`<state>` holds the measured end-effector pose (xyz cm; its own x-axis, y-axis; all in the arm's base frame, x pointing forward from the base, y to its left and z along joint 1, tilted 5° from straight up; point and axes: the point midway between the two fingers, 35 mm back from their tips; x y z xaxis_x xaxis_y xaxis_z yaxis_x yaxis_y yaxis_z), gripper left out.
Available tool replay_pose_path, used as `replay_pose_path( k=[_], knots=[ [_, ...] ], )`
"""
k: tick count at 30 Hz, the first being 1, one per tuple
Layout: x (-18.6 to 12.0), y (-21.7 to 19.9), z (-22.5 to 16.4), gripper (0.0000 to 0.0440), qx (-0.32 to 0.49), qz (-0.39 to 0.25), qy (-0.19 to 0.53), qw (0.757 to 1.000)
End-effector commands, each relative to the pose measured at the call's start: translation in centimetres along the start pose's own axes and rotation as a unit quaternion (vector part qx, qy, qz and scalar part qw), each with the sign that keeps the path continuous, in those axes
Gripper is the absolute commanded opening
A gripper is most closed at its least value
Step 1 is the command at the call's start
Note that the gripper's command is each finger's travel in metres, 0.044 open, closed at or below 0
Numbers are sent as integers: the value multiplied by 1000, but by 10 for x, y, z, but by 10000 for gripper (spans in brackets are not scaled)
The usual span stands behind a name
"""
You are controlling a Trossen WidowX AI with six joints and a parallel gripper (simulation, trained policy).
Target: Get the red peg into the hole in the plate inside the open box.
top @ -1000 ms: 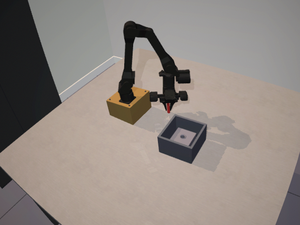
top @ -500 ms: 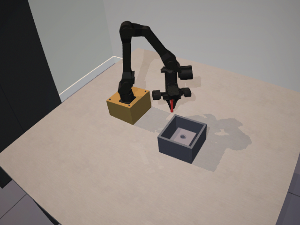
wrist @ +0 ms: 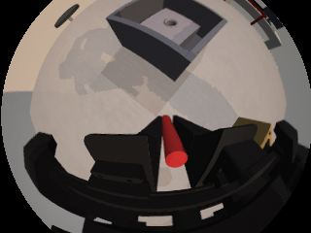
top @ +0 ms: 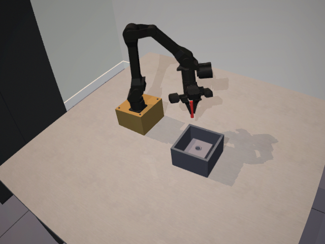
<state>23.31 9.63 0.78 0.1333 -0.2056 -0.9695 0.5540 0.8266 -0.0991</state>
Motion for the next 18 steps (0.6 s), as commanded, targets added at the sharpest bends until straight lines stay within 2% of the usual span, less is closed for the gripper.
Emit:
replay_pose_path(
  k=[1, 11, 18],
  knots=[
    [-15, 4, 19, 0, -4, 7, -19, 1000],
    [-37, 3, 62, 0, -3, 7, -41, 999],
    [-38, -9, 89, 0, 10, 0, -39, 999]
  ],
)
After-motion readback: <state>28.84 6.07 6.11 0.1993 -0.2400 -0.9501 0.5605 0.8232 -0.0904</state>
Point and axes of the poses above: the point midway between the two fingers, 35 mm back from their tips, its own x axis out along the fingers, its own y axis across the jaws, z = x × y, and after that the axes turned 13 degrees about -x, right-handed
